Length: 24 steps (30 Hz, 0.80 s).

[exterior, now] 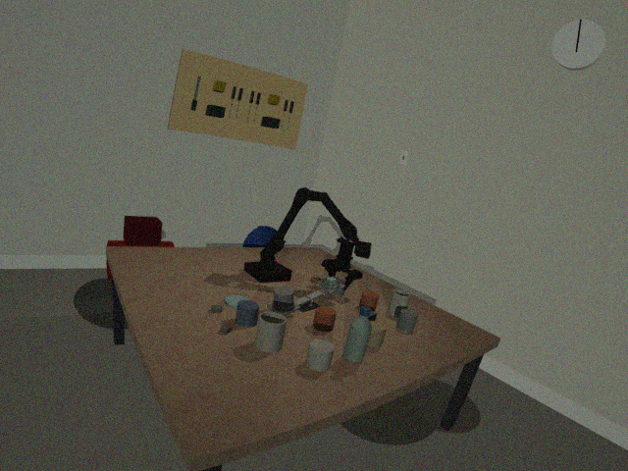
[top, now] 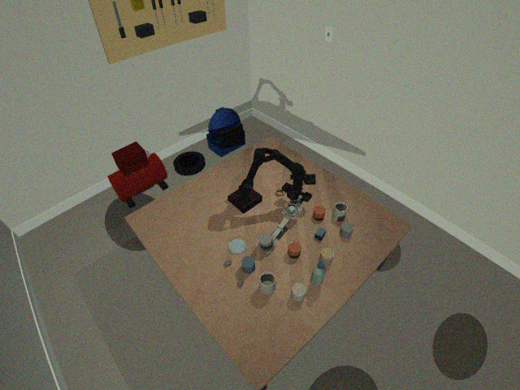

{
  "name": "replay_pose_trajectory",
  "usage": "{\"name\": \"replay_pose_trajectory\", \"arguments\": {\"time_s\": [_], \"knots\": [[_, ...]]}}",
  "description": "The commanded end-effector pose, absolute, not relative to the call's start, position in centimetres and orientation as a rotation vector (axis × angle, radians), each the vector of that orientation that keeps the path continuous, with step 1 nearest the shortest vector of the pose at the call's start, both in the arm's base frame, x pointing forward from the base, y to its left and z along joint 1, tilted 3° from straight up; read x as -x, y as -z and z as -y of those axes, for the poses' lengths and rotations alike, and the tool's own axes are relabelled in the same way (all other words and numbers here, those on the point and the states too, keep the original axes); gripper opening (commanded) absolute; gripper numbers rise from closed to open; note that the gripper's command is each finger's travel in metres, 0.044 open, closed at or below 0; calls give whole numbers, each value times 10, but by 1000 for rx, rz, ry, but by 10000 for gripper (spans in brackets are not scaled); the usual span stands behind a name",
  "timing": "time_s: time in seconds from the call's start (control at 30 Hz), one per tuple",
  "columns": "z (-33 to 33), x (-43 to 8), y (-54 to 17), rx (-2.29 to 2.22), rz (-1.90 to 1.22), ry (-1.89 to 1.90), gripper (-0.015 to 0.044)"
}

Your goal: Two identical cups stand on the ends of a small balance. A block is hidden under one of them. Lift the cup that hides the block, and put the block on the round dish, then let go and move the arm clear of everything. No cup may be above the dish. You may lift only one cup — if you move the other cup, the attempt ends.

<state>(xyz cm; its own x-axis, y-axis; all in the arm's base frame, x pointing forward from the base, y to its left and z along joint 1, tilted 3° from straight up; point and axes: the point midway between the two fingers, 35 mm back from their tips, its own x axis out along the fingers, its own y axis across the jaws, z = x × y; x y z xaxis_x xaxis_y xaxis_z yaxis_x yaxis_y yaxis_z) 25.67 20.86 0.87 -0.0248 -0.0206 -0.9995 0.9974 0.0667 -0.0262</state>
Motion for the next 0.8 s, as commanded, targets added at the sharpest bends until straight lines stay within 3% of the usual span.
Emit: {"name": "replay_pose_trajectory", "arguments": {"time_s": [0.0, 0.23, 0.47, 0.77], "knots": [[-210, -258, -34, -1139, -1244, 1185, 440], [-210, -258, -60, -1142, -1244, 1186, 440], [-220, -273, -75, -1242, -1270, 1078, 260], [-209, -280, -80, -1039, -1353, 885, 260]]}}
